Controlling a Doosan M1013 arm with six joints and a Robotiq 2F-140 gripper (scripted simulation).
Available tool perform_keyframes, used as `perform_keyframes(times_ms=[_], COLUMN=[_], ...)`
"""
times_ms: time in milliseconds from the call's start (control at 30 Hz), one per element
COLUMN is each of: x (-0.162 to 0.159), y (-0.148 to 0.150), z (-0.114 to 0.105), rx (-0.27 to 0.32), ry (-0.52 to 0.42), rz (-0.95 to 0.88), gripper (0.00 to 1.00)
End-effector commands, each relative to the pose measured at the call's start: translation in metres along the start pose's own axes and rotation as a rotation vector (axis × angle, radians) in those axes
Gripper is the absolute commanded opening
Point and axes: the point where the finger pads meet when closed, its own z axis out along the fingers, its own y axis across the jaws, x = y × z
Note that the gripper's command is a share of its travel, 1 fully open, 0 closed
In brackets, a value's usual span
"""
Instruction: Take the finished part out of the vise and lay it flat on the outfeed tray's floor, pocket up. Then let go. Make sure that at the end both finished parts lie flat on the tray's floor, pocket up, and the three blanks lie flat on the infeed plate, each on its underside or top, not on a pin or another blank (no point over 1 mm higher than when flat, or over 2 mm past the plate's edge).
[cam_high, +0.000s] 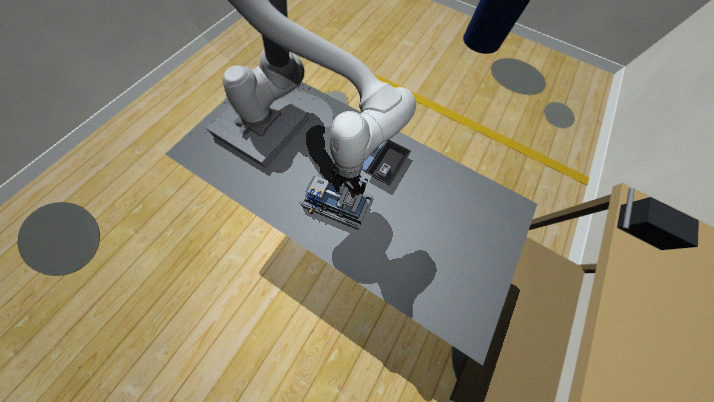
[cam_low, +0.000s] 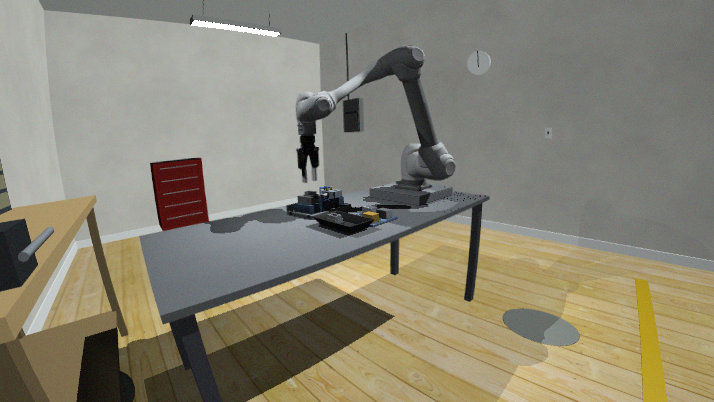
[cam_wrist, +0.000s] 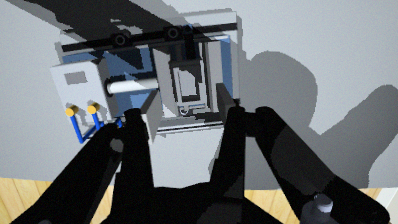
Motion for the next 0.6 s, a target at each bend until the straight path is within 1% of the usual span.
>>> perform_keyframes(times_ms=[0, 133, 567], x=[0.0, 0.0, 0.0], y=[0.0, 0.0, 0.0], z=[0.004, 0.008, 0.032], rx=[0.0, 0.0, 0.0], ry=[0.0, 0.0, 0.0], rz=[0.0, 0.0, 0.0], gripper=[0.4, 0.4, 0.4])
